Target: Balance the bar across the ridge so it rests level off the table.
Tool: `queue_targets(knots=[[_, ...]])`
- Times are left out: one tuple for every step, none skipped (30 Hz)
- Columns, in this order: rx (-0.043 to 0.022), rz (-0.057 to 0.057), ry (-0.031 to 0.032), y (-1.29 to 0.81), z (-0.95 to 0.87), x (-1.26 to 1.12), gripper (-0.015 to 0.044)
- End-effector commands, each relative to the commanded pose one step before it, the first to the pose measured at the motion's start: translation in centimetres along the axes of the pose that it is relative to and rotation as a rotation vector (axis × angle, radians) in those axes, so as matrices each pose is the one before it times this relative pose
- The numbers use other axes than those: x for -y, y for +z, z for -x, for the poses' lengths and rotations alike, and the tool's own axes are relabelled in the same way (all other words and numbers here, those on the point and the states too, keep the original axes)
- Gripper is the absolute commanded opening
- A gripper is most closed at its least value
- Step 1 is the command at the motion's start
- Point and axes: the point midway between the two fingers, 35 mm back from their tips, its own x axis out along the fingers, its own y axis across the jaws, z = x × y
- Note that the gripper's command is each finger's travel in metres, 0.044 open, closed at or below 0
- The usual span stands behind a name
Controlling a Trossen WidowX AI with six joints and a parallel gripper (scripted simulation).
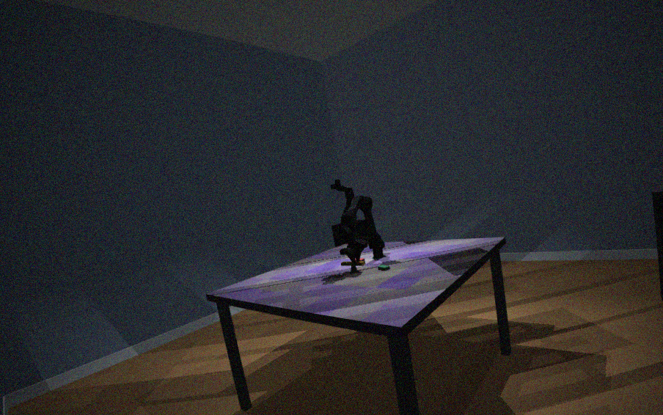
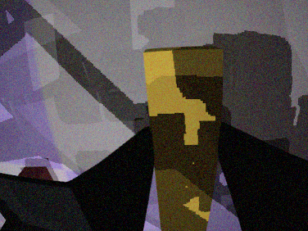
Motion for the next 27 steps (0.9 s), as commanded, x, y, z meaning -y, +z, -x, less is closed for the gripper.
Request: queue_targets(knots=[[-0.00009, -0.0001, 0.00047, -0.003, -0.014, -0.002, 0.0000], [0.00000, 0.0000, 0.00000, 0.000, 0.000, 0.000, 0.0000], [0.00000, 0.0000, 0.00000, 0.000, 0.000, 0.000, 0.0000], [0.00000, 0.0000, 0.00000, 0.000, 0.000, 0.000, 0.0000], [0.00000, 0.0000, 0.00000, 0.000, 0.000, 0.000, 0.0000], [0.00000, 0.0000, 0.00000, 0.000, 0.000, 0.000, 0.0000], [0.00000, 0.0000, 0.00000, 0.000, 0.000, 0.000, 0.0000], [0.00000, 0.0000, 0.00000, 0.000, 0.000, 0.000, 0.0000], [0.00000, 0.0000, 0.00000, 0.000, 0.000, 0.000, 0.0000], [0.00000, 0.0000, 0.00000, 0.000, 0.000, 0.000, 0.0000], [0.00000, 0.0000, 0.00000, 0.000, 0.000, 0.000, 0.0000], [0.00000, 0.0000, 0.00000, 0.000, 0.000, 0.000, 0.0000], [0.00000, 0.0000, 0.00000, 0.000, 0.000, 0.000, 0.0000], [0.00000, 0.0000, 0.00000, 0.000, 0.000, 0.000, 0.0026], [0.00000, 0.0000, 0.00000, 0.000, 0.000, 0.000, 0.0053], [0.00000, 0.0000, 0.00000, 0.000, 0.000, 0.000, 0.0079], [0.00000, 0.0000, 0.00000, 0.000, 0.000, 0.000, 0.0105], [0.00000, 0.0000, 0.00000, 0.000, 0.000, 0.000, 0.0131], [0.00000, 0.0000, 0.00000, 0.000, 0.000, 0.000, 0.0157], [0.00000, 0.0000, 0.00000, 0.000, 0.000, 0.000, 0.0167], [0.00000, 0.0000, 0.00000, 0.000, 0.000, 0.000, 0.0167], [0.00000, 0.0000, 0.00000, 0.000, 0.000, 0.000, 0.0167], [0.00000, 0.0000, 0.00000, 0.000, 0.000, 0.000, 0.0167], [0.00000, 0.0000, 0.00000, 0.000, 0.000, 0.000, 0.0167], [0.00000, 0.0000, 0.00000, 0.000, 0.000, 0.000, 0.0167], [0.00000, 0.0000, 0.00000, 0.000, 0.000, 0.000, 0.0167], [0.00000, 0.0000, 0.00000, 0.000, 0.000, 0.000, 0.0167]])
